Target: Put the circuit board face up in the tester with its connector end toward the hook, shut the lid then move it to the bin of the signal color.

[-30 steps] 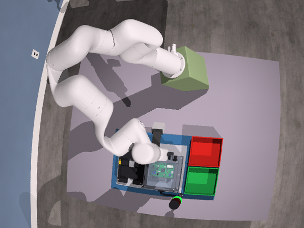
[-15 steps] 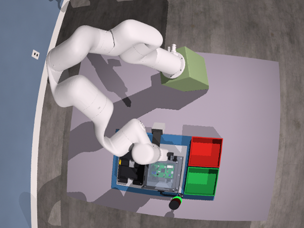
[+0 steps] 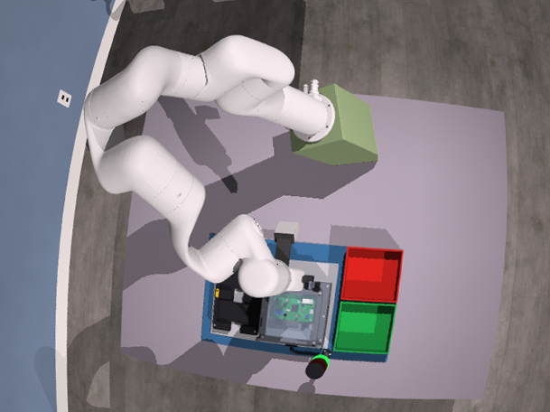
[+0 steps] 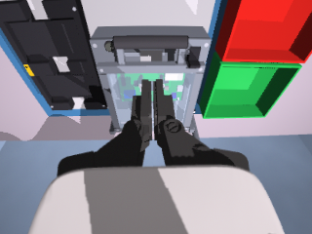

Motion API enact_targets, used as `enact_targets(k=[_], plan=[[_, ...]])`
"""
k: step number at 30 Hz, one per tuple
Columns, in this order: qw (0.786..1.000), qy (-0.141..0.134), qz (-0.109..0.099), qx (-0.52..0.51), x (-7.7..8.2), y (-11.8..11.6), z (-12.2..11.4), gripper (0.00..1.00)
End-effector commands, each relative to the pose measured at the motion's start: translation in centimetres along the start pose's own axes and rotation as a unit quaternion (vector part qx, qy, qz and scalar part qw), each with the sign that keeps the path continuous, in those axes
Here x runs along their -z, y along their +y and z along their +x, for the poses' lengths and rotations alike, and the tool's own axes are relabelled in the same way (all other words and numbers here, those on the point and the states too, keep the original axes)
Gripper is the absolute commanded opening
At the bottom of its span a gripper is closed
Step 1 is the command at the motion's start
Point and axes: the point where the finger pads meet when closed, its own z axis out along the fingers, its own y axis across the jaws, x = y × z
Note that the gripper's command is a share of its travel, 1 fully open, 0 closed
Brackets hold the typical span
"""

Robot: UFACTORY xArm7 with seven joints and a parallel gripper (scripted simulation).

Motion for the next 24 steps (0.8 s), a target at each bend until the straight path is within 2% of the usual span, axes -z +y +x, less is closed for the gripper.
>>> enact_targets(k=[1, 17, 24], plan=[[1.000, -0.002, -0.001, 0.000, 0.1, 0.1, -0.1, 0.00], [1.000, -0.002, -0.001, 0.000, 0.1, 0.2, -0.1, 0.00], [1.000, -0.002, -0.001, 0.000, 0.1, 2.0, -0.1, 0.00]])
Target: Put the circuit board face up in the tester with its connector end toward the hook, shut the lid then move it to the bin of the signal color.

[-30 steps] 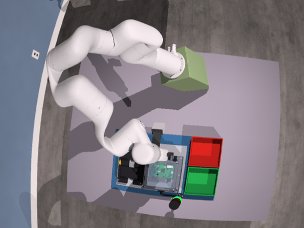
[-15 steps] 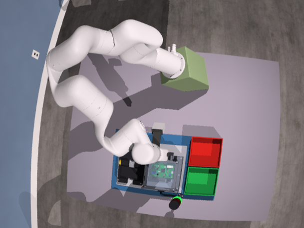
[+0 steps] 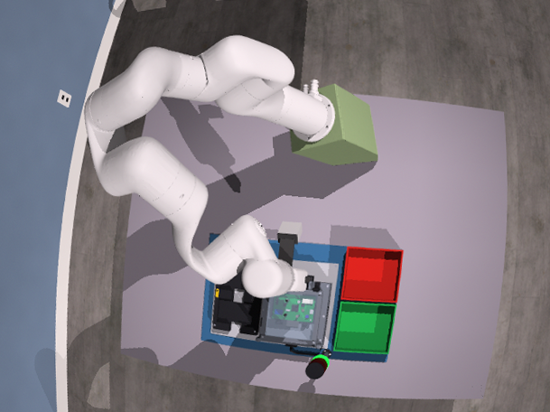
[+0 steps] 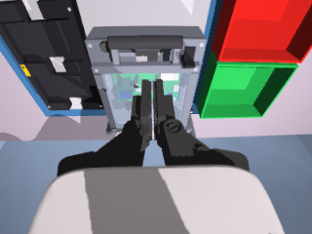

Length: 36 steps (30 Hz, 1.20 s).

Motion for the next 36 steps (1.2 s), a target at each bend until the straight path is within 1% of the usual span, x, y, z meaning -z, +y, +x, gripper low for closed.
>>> enact_targets(k=[1, 7, 9, 13, 20, 24, 26, 30, 36], plan=[[1.000, -0.002, -0.001, 0.000, 0.1, 1.7, -0.1, 0.00], [1.000, -0.002, -0.001, 0.000, 0.1, 4.2, -0.1, 0.00], [1.000, -0.002, -0.001, 0.000, 0.1, 4.2, -0.1, 0.00], [1.000, -0.002, -0.001, 0.000, 0.1, 5.4, -0.1, 0.00], [1.000, -0.002, -0.001, 0.000, 0.1, 5.7, -0.1, 0.00], [1.000, -0.002, -0.001, 0.000, -0.4, 5.7, -0.1, 0.00], [1.000, -0.002, -0.001, 0.000, -0.4, 5.7, -0.1, 0.00], [1.000, -0.002, -0.001, 0.000, -1.7, 5.7, -0.1, 0.00], [1.000, -0.002, -0.001, 0.000, -4.4, 5.7, -0.1, 0.00]])
